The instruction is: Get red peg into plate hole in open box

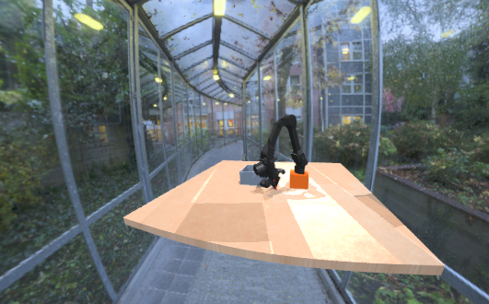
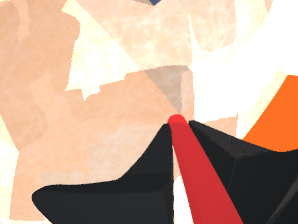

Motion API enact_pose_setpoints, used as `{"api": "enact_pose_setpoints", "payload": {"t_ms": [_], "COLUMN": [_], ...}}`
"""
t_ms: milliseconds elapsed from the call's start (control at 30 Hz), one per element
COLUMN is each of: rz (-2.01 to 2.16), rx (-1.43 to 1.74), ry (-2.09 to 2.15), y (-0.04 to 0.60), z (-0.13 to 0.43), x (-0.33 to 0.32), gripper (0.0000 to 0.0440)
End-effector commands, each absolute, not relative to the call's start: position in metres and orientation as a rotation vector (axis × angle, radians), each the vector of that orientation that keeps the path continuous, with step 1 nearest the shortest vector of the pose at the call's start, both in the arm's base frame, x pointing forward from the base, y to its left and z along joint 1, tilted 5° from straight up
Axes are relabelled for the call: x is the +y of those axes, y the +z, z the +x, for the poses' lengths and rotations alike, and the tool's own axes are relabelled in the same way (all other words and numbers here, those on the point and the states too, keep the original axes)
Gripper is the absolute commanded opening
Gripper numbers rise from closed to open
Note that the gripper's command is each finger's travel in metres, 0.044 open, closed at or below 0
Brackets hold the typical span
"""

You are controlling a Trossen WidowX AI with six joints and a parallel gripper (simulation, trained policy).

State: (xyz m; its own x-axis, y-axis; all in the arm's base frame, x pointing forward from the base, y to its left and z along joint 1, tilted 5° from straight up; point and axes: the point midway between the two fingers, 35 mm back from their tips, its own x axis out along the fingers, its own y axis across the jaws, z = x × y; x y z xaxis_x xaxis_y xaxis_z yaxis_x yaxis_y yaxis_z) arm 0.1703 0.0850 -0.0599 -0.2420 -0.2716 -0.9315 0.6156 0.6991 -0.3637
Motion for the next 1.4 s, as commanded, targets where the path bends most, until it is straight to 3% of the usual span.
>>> {"api": "enact_pose_setpoints", "payload": {"t_ms": [0,867,1367], "rz": [0.271,0.307,0.412], "rx": [1.634,1.416,1.321], "ry": [-0.868,-0.905,-0.991], "y": [-0.062,0.025,0.059], "z": [0.166,0.238,0.279], "x": [0.083,0.054,0.003], "gripper": [0.0004,0.0,0.0]}}
